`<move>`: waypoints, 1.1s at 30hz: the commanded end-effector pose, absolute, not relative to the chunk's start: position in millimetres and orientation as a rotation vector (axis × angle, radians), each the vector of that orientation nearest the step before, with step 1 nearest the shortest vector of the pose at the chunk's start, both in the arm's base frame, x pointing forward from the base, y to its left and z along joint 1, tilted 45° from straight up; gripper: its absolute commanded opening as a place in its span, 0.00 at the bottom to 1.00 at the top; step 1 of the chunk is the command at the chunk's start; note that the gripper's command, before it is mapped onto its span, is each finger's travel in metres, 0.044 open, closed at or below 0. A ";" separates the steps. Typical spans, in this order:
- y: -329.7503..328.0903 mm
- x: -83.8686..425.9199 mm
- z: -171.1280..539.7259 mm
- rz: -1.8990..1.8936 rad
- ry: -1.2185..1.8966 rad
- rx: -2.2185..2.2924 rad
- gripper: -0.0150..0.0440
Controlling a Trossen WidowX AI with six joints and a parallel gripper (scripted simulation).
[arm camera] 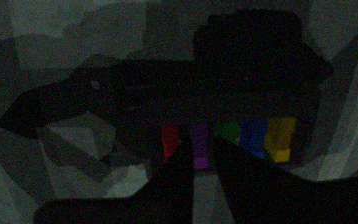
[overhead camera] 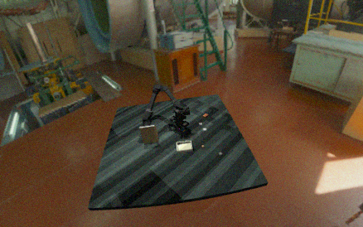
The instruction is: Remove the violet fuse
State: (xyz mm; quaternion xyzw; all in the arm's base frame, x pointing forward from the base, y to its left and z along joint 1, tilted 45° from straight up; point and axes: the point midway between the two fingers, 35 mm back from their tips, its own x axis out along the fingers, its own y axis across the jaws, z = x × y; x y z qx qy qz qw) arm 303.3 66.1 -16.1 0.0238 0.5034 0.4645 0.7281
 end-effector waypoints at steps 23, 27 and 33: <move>67.0 302.7 -17.7 1.023 1.111 0.055 0.25; 65.6 302.7 -16.4 1.023 1.111 0.055 0.25; 63.5 302.7 -14.4 1.023 1.112 0.055 0.25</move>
